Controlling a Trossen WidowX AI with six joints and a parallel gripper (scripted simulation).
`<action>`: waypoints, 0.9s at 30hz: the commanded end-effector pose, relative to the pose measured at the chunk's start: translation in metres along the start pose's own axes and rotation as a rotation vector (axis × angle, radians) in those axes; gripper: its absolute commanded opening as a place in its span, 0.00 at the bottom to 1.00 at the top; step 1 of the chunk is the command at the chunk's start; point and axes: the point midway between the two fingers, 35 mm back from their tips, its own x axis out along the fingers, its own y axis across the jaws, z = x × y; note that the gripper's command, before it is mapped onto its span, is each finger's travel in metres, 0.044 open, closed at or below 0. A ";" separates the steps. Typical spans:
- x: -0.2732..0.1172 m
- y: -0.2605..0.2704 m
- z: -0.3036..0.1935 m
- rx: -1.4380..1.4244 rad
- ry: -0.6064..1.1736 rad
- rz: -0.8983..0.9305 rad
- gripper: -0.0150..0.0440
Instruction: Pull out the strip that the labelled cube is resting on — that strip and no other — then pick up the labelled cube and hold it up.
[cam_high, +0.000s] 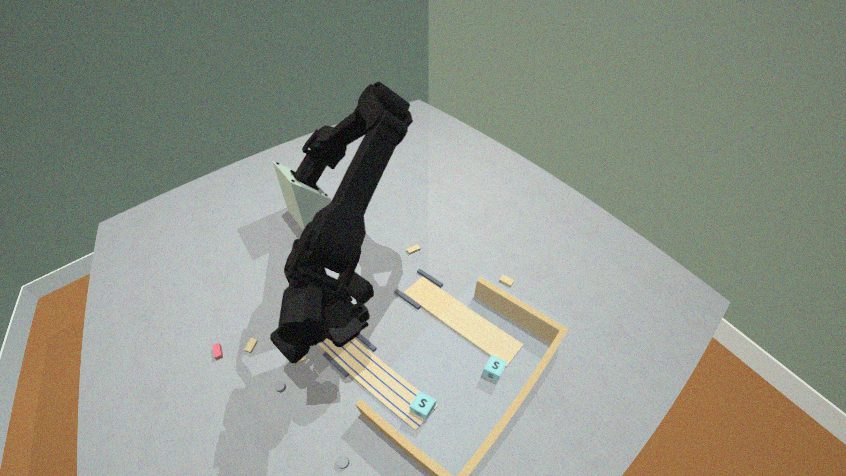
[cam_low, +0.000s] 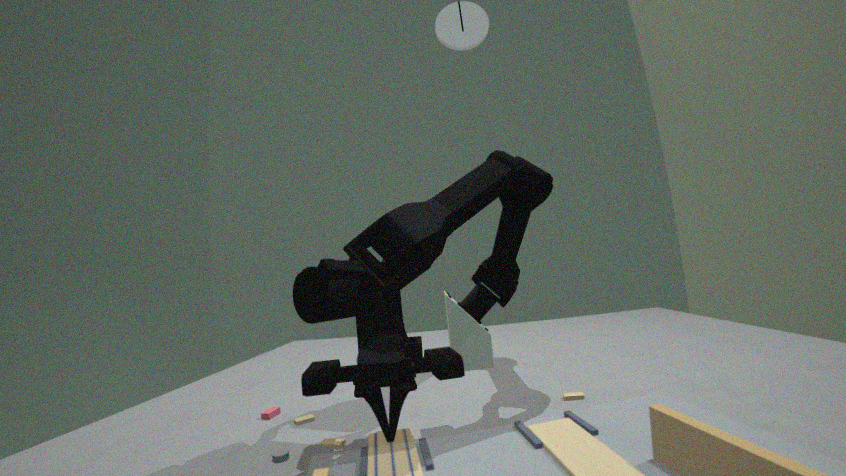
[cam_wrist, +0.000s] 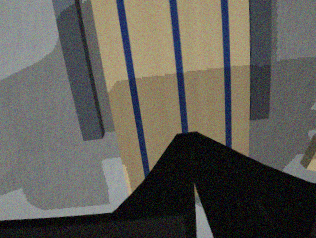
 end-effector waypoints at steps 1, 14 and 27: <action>0.007 0.002 -0.014 0.010 0.024 0.009 0.25; 0.007 0.002 -0.034 0.010 0.025 0.009 0.25; 0.006 0.002 -0.053 0.011 0.025 0.008 0.25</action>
